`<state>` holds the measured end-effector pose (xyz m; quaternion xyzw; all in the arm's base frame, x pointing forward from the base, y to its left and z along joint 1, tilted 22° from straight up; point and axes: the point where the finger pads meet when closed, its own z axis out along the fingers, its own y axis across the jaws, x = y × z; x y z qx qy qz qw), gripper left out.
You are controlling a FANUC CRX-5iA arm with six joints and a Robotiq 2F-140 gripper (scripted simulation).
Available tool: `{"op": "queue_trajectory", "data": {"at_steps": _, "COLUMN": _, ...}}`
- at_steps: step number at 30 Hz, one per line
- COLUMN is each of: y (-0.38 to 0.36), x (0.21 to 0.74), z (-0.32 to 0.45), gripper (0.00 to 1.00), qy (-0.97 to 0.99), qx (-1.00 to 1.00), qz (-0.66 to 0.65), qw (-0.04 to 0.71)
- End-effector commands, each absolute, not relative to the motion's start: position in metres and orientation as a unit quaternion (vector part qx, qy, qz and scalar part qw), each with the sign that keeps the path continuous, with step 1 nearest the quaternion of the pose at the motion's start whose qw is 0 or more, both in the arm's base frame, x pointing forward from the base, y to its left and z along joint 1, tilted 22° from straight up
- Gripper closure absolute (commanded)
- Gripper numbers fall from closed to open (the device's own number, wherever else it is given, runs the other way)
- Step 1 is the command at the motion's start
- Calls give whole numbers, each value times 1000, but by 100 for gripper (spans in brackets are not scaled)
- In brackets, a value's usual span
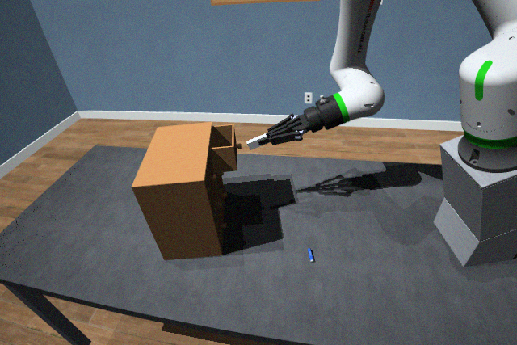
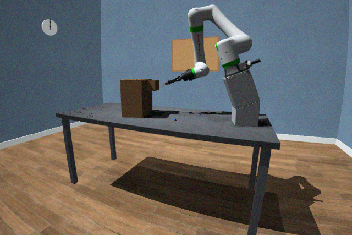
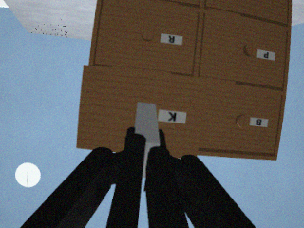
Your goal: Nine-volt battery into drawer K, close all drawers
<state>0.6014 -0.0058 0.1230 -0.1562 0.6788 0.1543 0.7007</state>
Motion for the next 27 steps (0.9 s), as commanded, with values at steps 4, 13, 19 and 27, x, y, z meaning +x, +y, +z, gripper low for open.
{"op": "queue_trajectory", "data": {"at_steps": 4, "y": -3, "x": 608, "z": 126, "gripper": 100, "qy": 679, "qx": -156, "qz": 154, "qw": 701}}
{"op": "queue_trajectory", "data": {"at_steps": 13, "y": 2, "x": 618, "z": 130, "gripper": 100, "qy": 679, "qx": -156, "qz": 154, "qw": 701}}
{"op": "queue_trajectory", "data": {"at_steps": 19, "y": 6, "x": 627, "z": 134, "gripper": 100, "qy": 679, "qx": -156, "qz": 154, "qw": 701}}
{"op": "queue_trajectory", "data": {"at_steps": 27, "y": 11, "x": 636, "z": 138, "gripper": 100, "qy": 679, "qx": -156, "qz": 154, "qw": 701}}
